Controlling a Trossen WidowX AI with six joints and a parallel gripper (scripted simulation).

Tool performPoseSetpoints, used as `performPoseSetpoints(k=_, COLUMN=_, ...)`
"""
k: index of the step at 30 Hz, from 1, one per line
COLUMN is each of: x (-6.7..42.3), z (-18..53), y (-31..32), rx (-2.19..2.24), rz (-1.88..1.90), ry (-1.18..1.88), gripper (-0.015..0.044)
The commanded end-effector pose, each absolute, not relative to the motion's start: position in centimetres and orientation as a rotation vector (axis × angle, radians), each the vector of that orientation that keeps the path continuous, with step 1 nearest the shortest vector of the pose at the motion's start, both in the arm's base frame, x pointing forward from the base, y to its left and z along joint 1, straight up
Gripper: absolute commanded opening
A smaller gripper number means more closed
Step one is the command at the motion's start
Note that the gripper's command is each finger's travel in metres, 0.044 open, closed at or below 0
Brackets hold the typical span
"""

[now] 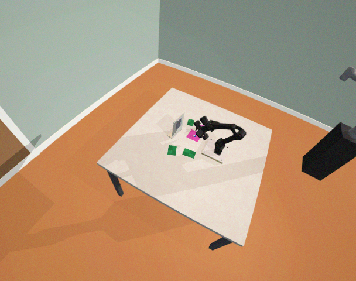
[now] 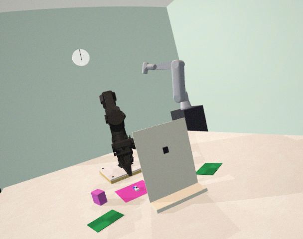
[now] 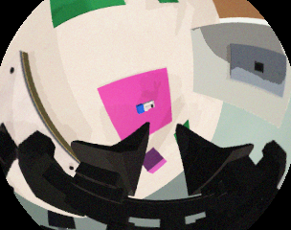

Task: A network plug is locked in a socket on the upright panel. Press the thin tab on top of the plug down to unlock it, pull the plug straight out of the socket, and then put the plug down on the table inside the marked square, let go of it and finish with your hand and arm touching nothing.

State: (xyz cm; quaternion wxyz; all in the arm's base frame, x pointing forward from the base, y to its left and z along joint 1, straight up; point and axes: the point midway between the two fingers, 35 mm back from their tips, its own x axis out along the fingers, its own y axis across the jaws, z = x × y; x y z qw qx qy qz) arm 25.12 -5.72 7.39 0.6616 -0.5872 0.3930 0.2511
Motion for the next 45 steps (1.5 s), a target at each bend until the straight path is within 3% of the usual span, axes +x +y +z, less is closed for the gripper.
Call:
performPoseSetpoints(k=1, x=25.3, z=8.4, y=-5.8, rx=-1.336, rz=0.560, ry=0.877, gripper=0.0156)
performPoseSetpoints(k=45, x=24.7, z=14.3, y=-5.7, rx=-1.328, rz=0.566, ry=0.889, gripper=0.0156)
